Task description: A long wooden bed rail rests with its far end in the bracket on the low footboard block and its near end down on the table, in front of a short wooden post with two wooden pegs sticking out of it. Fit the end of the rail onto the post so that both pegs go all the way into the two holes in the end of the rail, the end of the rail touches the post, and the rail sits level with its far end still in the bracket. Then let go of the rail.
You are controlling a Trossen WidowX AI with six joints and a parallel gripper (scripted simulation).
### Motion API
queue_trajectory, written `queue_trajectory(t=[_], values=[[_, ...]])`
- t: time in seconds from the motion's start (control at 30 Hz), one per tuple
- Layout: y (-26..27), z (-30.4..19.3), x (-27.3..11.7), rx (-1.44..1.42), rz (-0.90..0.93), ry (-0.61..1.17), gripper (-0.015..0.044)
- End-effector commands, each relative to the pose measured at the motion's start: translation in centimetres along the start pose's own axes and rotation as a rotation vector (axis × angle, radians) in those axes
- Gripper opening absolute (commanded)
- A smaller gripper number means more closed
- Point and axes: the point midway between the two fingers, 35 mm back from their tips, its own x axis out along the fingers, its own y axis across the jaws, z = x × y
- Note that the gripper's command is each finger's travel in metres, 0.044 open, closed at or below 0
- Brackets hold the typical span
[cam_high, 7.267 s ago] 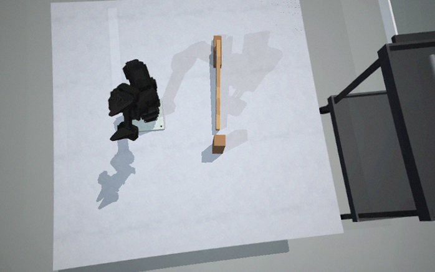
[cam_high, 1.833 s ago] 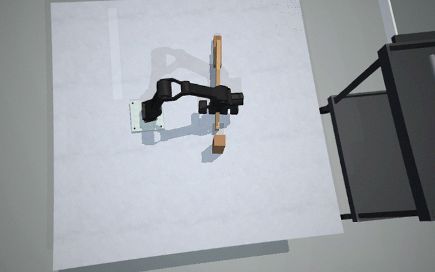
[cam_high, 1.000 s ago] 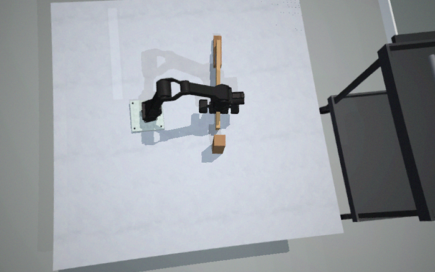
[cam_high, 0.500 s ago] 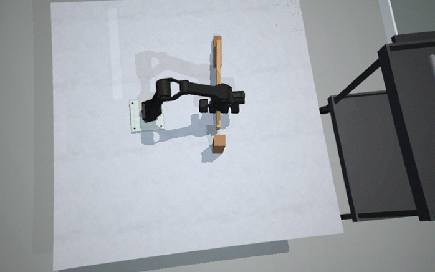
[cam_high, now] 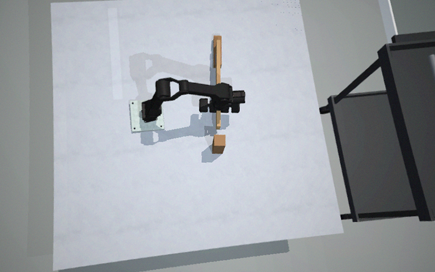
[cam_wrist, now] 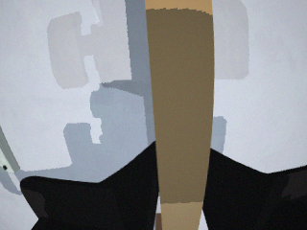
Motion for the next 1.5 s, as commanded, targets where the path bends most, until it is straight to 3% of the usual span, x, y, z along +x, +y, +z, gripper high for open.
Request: queue_trajectory(t=[0.0, 1.47], values=[[-0.37, 0.10, -0.69, 0.001, -0.016, -0.007, 0.0000], [0.01, 0.10, -0.73, 0.001, -0.016, -0.007, 0.0000]])
